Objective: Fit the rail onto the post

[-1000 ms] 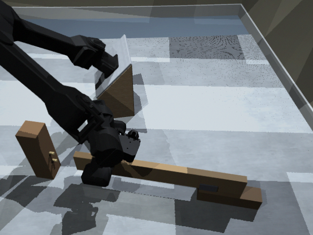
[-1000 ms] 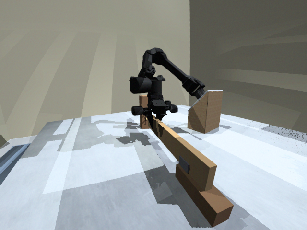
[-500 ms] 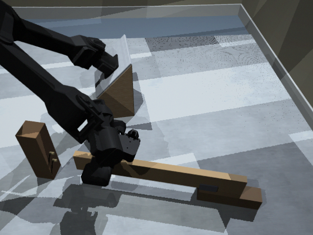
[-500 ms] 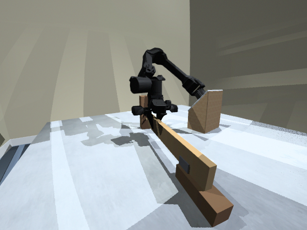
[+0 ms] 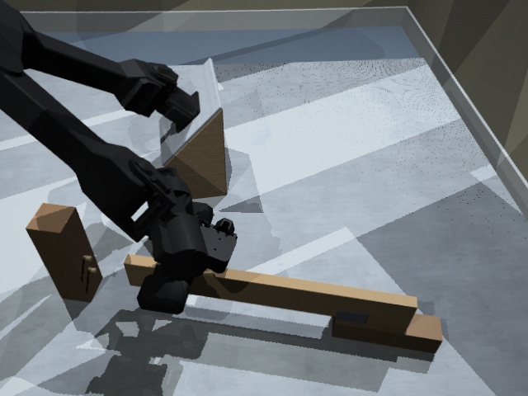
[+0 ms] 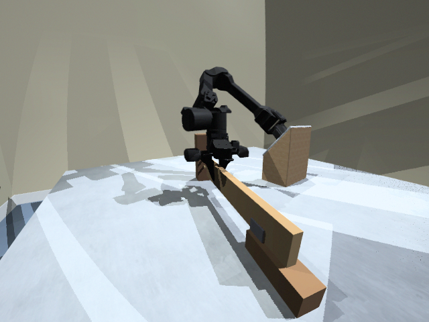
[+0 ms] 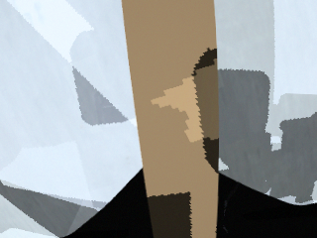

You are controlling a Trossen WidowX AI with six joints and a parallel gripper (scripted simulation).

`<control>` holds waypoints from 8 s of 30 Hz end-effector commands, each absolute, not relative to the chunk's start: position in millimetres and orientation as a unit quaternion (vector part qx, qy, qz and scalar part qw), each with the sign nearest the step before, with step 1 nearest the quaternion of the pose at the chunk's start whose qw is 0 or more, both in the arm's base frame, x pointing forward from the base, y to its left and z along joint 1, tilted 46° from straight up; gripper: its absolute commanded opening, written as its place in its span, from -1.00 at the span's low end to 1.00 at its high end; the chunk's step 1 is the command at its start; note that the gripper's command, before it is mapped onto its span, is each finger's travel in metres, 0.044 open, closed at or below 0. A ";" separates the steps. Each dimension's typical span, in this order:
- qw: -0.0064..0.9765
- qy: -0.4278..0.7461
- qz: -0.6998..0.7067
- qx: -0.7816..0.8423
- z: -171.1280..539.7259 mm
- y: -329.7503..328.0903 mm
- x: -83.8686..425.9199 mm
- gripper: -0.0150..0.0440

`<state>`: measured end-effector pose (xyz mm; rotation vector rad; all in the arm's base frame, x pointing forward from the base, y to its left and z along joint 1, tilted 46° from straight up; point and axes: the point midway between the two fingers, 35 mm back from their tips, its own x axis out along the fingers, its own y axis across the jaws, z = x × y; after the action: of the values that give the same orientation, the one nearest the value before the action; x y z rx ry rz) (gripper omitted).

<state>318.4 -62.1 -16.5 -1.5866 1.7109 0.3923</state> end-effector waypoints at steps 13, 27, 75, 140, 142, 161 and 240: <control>0.379 0.668 0.155 -0.621 -13.5 -63.9 317.5 -0.49; 0.379 0.668 0.155 -0.622 -9.5 -65.6 316.3 -0.49; 0.378 0.668 0.155 -0.622 0.0 -76.6 312.3 -0.49; 0.378 0.668 0.155 -0.622 13.8 -90.0 305.7 -0.49; 0.378 0.668 0.155 -0.622 14.1 -90.6 305.5 -0.49; 0.378 0.668 0.155 -0.622 17.2 -95.5 303.7 -0.49; 0.377 0.669 0.155 -0.622 34.6 -111.4 295.8 -0.49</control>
<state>296.7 -109.5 31.3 -1.5851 1.7080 0.3983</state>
